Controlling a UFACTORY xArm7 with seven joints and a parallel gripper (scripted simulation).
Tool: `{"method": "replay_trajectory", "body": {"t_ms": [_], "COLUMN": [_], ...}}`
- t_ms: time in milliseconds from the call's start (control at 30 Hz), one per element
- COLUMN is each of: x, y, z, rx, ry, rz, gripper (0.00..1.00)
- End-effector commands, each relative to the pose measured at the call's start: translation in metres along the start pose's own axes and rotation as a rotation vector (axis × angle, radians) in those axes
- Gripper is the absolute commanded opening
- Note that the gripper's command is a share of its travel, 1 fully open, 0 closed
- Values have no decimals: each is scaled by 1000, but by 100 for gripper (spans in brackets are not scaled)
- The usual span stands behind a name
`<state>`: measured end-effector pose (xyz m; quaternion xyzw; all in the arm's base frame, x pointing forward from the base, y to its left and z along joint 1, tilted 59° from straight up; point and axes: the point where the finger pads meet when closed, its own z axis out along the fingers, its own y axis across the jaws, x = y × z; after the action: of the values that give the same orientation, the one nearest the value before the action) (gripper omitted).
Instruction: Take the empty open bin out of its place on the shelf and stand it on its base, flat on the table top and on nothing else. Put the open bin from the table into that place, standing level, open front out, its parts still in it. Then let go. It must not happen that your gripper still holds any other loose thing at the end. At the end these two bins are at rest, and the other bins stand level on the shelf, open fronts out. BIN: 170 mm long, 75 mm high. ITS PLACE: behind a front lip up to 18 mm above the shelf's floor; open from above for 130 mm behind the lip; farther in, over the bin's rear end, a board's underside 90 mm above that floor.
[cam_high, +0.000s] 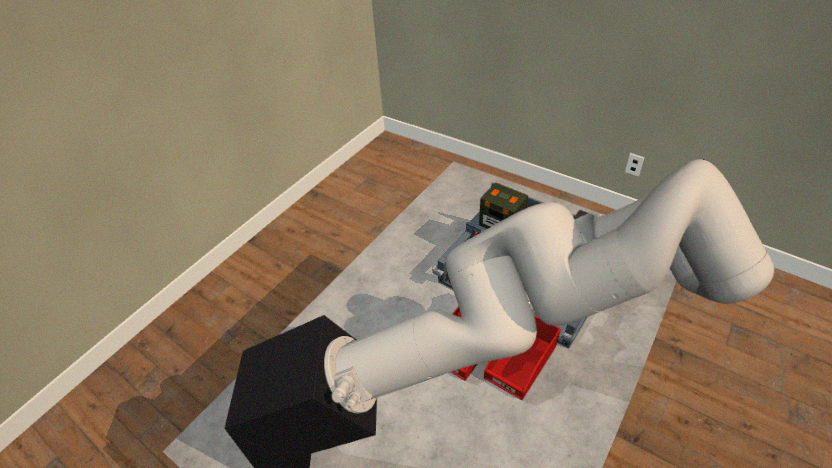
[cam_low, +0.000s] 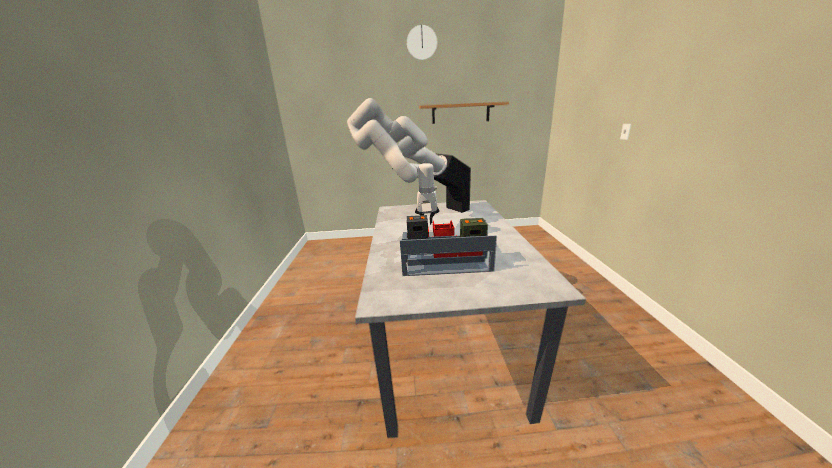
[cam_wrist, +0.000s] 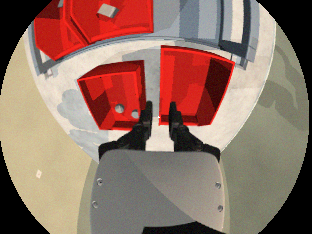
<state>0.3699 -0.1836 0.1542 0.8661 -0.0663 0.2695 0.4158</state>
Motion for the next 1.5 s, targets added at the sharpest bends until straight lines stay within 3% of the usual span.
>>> {"method": "replay_trajectory", "body": {"t_ms": [0,933,1467], "x": [1,1,1], "y": [-1,-1,-1], "z": [-1,0,11], "rx": [1,1,1], "ry": [2,2,2], "rz": [-1,-1,-1], "gripper": [26,26,26]}}
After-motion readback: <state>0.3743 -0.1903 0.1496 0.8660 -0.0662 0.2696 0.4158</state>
